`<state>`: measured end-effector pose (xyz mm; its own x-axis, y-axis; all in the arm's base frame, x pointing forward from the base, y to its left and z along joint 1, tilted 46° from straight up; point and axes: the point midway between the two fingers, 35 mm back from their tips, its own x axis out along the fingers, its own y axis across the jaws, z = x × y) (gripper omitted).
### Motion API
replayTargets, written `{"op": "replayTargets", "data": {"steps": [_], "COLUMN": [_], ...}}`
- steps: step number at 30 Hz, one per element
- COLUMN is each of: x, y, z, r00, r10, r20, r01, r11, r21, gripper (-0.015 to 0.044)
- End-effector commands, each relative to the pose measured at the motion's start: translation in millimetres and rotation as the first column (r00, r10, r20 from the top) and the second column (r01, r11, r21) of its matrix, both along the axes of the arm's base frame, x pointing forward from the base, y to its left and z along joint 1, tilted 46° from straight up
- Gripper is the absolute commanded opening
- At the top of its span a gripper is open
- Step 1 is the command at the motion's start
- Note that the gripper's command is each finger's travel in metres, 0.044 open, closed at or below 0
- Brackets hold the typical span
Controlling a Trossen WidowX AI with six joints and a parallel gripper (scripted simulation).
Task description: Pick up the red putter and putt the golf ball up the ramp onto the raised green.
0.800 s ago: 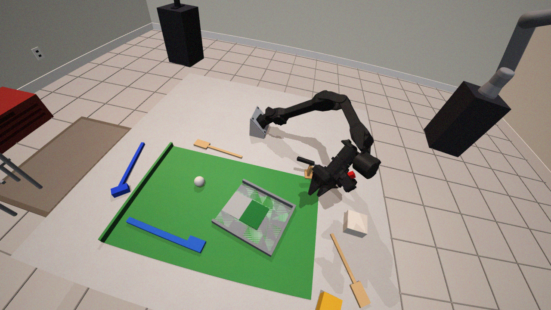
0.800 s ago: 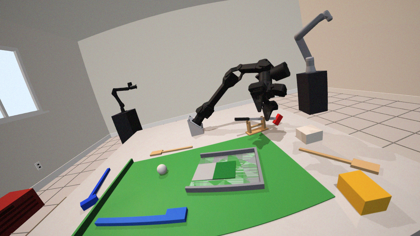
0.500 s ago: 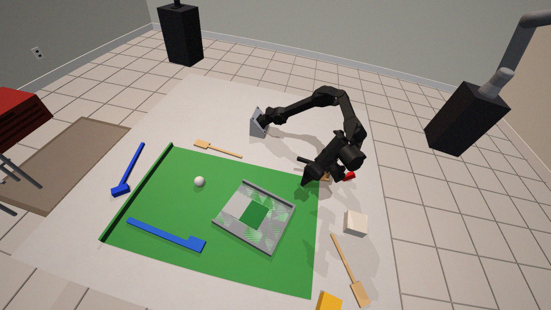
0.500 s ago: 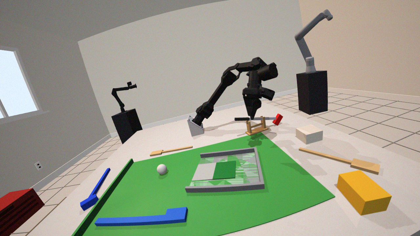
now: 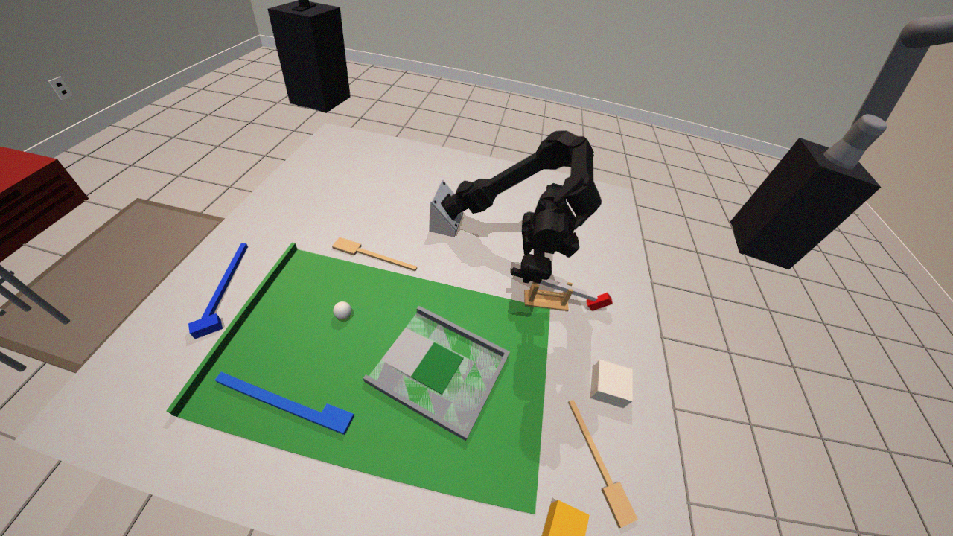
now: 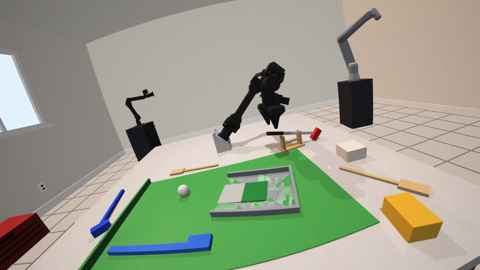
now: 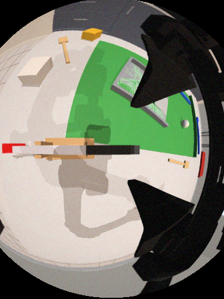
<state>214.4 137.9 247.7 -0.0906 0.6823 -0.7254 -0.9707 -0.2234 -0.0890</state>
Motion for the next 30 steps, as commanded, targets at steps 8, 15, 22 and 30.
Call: {"op": "replayTargets", "data": {"steps": [8, 15, 22, 30], "x": [-10.4, -12.4, -14.6, -15.3], "y": [8.9, 19.7, 32.3, 38.0], "z": [-8.9, -19.3, -31.3, -37.0], "r00": [0.999, 0.999, 0.999, 0.999], "r10": [0.039, 0.039, 0.039, 0.04], "r20": [0.013, 0.012, 0.013, 0.013], "r01": [-0.04, -0.04, -0.04, -0.04], "r11": [0.998, 0.998, 0.998, 0.998], "r21": [0.048, 0.049, 0.051, 0.05], "gripper": [0.044, 0.044, 0.044, 0.044]}}
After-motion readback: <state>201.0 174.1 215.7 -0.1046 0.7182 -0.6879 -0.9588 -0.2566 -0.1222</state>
